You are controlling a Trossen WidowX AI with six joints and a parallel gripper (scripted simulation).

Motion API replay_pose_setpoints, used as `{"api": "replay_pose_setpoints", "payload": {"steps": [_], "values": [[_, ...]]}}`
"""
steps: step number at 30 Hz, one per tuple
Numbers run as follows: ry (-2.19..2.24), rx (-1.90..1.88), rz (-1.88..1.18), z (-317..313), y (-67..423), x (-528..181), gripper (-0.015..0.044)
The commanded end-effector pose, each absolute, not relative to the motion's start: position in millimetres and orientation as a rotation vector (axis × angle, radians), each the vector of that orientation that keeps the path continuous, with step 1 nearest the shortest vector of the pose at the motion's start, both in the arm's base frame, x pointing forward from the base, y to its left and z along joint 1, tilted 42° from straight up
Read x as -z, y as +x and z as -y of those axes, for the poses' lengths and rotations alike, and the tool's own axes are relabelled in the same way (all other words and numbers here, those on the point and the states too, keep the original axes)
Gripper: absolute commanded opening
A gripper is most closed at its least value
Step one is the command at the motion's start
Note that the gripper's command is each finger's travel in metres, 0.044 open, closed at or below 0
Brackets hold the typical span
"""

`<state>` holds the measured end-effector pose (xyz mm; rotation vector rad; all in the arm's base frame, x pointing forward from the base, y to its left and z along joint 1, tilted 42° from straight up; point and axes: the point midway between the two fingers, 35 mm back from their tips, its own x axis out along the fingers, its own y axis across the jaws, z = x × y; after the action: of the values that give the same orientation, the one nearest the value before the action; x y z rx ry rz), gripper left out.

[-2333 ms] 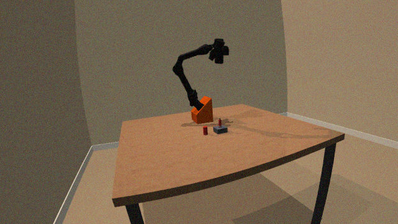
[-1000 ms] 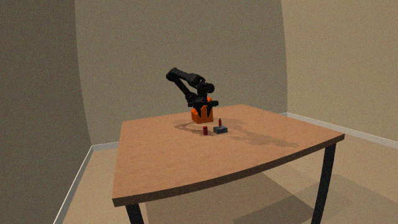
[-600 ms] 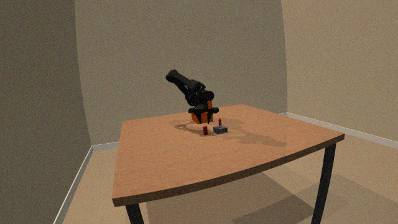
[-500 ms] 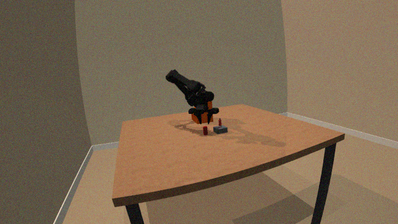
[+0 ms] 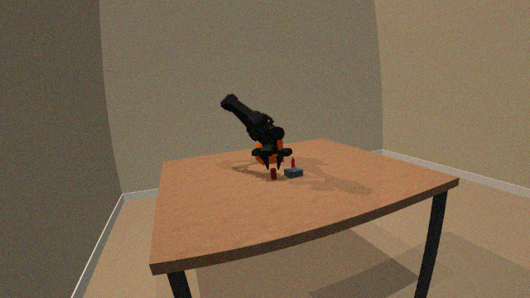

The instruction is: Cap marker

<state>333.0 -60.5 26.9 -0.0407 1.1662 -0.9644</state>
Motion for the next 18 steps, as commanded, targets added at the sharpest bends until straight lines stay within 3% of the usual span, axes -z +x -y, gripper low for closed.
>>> {"api": "replay_pose_setpoints", "payload": {"steps": [1, 18], "values": [[-0.054, 0.968, -1.176, 66, 332, -19, 0.0241], [-0.056, 0.97, -1.172, 82, 332, -1, 0.0241]]}}
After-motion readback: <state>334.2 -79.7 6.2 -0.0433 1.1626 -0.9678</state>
